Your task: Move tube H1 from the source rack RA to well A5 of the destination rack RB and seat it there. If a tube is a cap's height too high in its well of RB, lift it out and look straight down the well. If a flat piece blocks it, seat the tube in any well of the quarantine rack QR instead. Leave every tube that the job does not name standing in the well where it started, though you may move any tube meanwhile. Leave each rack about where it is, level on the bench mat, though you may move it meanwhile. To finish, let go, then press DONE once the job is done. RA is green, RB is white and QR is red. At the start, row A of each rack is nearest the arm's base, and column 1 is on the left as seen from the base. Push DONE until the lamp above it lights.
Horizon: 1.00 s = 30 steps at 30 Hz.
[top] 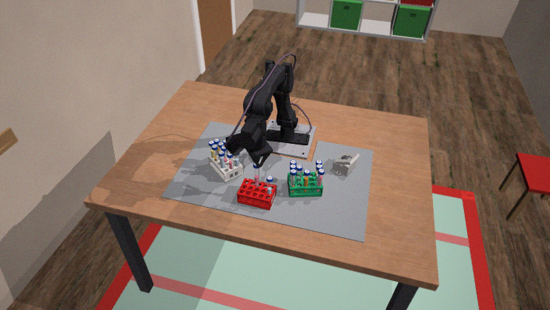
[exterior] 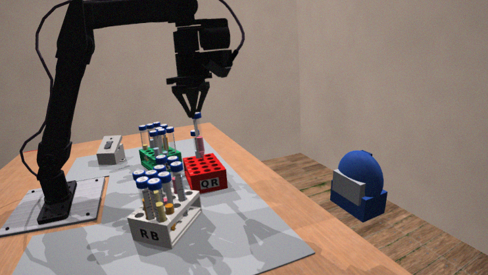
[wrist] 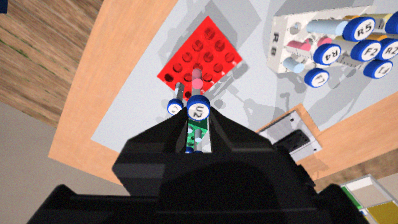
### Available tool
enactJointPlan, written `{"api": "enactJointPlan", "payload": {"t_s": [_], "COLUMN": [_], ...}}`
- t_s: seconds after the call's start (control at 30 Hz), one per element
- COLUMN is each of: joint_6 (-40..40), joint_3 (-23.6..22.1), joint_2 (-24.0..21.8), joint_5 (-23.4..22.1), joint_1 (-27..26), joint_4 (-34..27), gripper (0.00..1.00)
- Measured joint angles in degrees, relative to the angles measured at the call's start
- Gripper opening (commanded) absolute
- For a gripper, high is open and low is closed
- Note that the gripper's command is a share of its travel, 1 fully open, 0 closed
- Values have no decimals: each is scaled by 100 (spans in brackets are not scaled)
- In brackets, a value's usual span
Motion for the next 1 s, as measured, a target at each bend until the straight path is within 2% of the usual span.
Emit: {"api": "enactJointPlan", "payload": {"t_s": [1.0], "joint_6": [0], "joint_3": [-87], "joint_2": [13], "joint_5": [0], "joint_1": [0], "joint_4": [-2], "gripper": [0]}}
